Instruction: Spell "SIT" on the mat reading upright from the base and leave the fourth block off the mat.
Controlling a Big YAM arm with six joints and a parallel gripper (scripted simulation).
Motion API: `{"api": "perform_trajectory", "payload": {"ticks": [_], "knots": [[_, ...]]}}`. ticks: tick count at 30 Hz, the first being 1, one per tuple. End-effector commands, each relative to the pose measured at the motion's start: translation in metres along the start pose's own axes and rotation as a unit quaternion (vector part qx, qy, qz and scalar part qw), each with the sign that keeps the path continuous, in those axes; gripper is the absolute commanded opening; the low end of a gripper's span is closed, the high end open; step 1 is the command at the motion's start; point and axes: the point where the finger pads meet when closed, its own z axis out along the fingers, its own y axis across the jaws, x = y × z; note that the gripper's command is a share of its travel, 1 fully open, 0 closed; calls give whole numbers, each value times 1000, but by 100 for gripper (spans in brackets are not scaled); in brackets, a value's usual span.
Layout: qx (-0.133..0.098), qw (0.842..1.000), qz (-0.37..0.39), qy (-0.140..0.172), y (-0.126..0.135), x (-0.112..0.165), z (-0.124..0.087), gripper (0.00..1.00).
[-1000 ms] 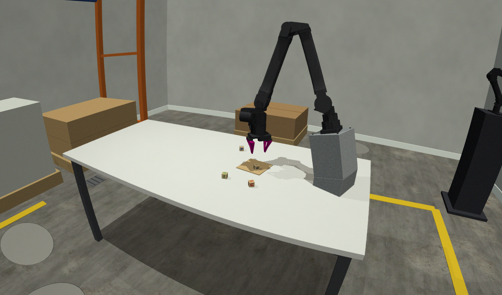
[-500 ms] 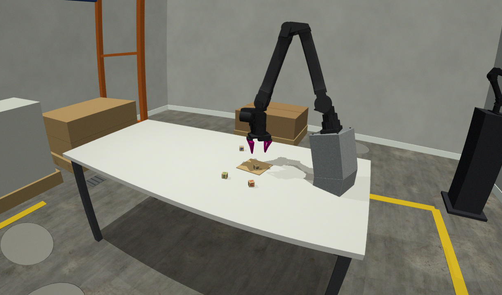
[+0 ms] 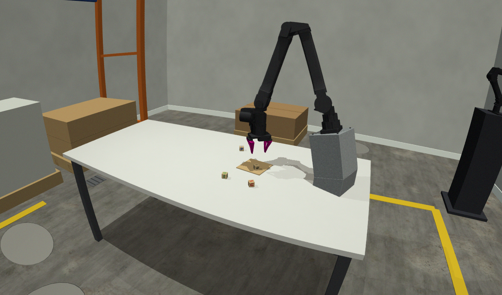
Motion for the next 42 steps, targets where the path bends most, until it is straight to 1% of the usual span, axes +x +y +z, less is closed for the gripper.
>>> {"api": "perform_trajectory", "payload": {"ticks": [1, 17, 18, 32, 42], "knots": [[-5, 1000, 7, -7, 8, -7, 4, 71], [-4, 1000, 7, -8, 7, -11, 17, 71], [-1, 1000, 5, -6, 3, -8, 19, 71], [-3, 1000, 2, -6, 5, -8, 41, 71], [-3, 1000, 2, -5, 4, -7, 51, 71]]}}
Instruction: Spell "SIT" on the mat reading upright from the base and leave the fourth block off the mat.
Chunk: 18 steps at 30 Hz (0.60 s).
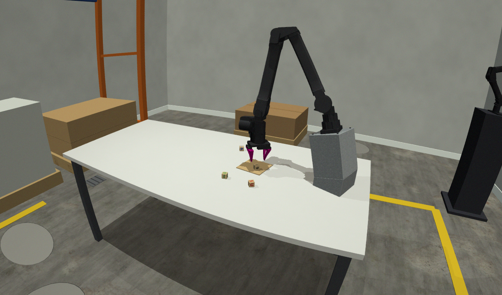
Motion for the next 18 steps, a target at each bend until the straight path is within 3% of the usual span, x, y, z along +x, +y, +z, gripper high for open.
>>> {"api": "perform_trajectory", "payload": {"ticks": [1, 18], "knots": [[-3, 1000, 1, -4, 2, -8, 10, 71], [-1, 1000, 1, -2, -1, -5, 15, 71]]}}
